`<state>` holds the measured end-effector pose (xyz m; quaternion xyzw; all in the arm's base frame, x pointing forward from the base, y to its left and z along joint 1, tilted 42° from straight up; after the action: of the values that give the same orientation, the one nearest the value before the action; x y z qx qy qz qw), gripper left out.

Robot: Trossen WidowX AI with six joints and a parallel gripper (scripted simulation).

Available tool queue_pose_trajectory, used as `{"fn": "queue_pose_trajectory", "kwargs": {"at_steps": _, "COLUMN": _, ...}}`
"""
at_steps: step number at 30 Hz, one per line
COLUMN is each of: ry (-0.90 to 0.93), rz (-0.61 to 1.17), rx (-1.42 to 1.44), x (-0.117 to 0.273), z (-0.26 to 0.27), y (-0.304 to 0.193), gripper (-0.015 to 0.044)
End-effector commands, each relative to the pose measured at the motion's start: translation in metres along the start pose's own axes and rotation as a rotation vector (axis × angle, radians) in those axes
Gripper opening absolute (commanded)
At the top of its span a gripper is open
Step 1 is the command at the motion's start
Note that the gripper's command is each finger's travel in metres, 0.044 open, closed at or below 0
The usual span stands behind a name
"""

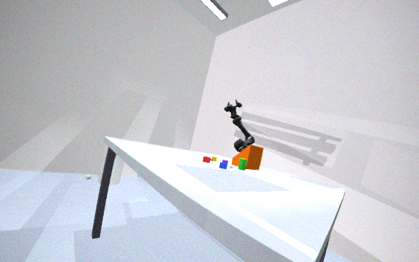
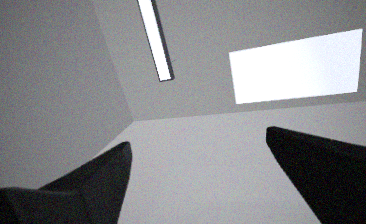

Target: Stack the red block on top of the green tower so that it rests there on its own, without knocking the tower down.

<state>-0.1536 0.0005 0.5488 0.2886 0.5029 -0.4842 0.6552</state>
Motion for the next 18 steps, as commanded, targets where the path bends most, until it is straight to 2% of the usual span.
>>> {"fn": "queue_pose_trajectory", "kwargs": {"at_steps": 1, "ry": 0.004, "rz": -0.006, "rx": -0.01, "x": -0.001, "z": 0.001, "y": 0.002, "gripper": 0.0426}}
{"fn": "queue_pose_trajectory", "kwargs": {"at_steps": 2, "ry": 0.016, "rz": -0.023, "rx": -0.038, "x": -0.003, "z": 0.004, "y": 0.007, "gripper": 0.044}}
{"fn": "queue_pose_trajectory", "kwargs": {"at_steps": 10, "ry": 0.251, "rz": -0.268, "rx": -0.466, "x": -0.022, "z": 0.045, "y": 0.099, "gripper": 0.044}}
{"fn": "queue_pose_trajectory", "kwargs": {"at_steps": 13, "ry": 0.313, "rz": -0.411, "rx": -0.589, "x": -0.017, "z": 0.054, "y": 0.144, "gripper": 0.044}}
{"fn": "queue_pose_trajectory", "kwargs": {"at_steps": 18, "ry": 0.495, "rz": -0.527, "rx": -0.798, "x": -0.013, "z": 0.067, "y": 0.197, "gripper": 0.044}}
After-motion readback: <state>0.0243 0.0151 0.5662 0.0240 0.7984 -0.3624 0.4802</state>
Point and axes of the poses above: the point midway between the two fingers, 35 mm back from their tips, its own x axis back along the fingers, its own z axis across the jaws, y = z × x, the point moved 10 cm from there along x, back along the fingers, and after that the axes turned 8 degrees about -x, right-handed, at the moved point
